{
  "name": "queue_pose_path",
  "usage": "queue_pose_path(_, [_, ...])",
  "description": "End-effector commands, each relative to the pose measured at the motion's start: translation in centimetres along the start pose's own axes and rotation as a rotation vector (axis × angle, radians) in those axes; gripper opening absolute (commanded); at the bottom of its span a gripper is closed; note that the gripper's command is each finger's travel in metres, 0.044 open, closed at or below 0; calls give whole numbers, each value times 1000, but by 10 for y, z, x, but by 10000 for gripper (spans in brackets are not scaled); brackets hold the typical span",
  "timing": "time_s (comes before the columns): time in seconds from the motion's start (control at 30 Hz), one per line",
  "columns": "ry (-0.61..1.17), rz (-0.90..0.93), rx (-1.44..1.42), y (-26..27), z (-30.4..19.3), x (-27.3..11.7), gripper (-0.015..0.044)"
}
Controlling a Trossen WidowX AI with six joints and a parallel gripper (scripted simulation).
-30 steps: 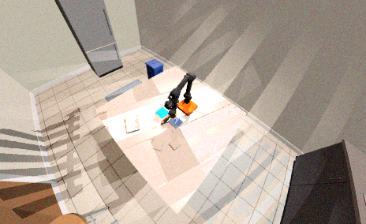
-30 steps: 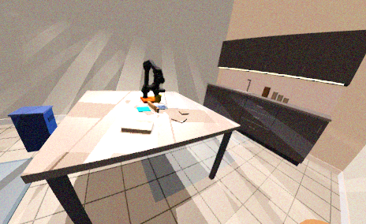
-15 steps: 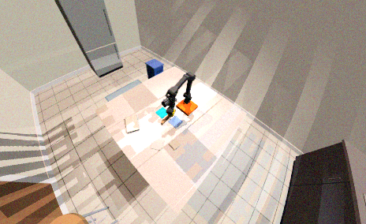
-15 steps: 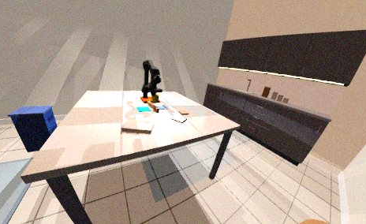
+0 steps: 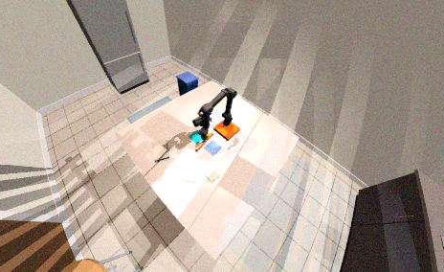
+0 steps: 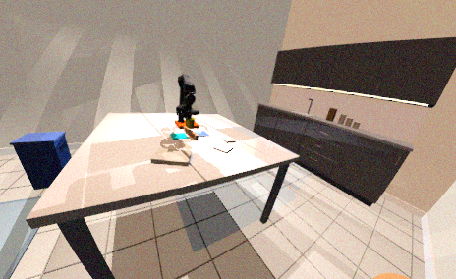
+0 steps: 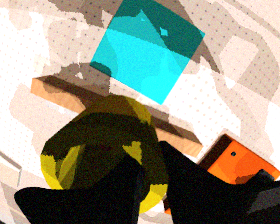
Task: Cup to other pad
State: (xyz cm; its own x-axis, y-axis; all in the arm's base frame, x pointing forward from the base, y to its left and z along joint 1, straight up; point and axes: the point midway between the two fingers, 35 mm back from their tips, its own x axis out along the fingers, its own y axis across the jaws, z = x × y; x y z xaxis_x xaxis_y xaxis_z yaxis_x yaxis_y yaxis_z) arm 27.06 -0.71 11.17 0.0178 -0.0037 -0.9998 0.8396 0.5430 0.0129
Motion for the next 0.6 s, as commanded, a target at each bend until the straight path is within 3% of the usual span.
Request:
queue_pose_path(0.0, [-4,-1,-2,-2,10,-1,0])
queue_pose_path(0.57, [-7,-2,-2,-16,44,-3,0])
